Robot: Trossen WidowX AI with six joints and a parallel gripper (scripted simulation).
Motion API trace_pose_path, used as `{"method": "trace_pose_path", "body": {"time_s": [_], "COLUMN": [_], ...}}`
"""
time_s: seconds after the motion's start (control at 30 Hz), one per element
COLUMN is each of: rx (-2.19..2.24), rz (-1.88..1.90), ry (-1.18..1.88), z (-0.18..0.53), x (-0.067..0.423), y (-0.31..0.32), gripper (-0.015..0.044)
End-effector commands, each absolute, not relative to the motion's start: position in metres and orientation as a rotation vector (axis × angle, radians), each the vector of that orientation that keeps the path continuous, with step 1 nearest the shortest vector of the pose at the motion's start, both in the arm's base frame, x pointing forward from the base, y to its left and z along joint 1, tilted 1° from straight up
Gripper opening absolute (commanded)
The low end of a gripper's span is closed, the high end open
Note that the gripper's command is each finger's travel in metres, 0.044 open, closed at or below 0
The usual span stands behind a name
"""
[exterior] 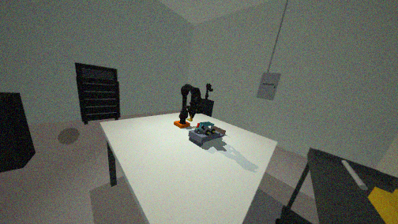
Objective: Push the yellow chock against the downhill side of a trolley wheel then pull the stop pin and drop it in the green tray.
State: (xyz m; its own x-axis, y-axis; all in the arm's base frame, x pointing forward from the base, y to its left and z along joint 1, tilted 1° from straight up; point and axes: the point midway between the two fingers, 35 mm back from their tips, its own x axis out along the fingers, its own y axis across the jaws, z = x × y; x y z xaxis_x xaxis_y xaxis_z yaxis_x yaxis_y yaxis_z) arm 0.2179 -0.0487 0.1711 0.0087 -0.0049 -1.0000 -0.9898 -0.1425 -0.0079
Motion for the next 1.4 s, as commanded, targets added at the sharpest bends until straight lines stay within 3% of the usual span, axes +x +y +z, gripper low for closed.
{"method": "trace_pose_path", "body": {"time_s": [0.0,1.37], "rx": [-1.316,-1.305], "rz": [1.304,1.310], "ry": [1.133,1.120], "z": [0.170,0.160], "x": [0.219,0.230], "y": [-0.032,0.112], "gripper": [0.0000,0.0000]}}
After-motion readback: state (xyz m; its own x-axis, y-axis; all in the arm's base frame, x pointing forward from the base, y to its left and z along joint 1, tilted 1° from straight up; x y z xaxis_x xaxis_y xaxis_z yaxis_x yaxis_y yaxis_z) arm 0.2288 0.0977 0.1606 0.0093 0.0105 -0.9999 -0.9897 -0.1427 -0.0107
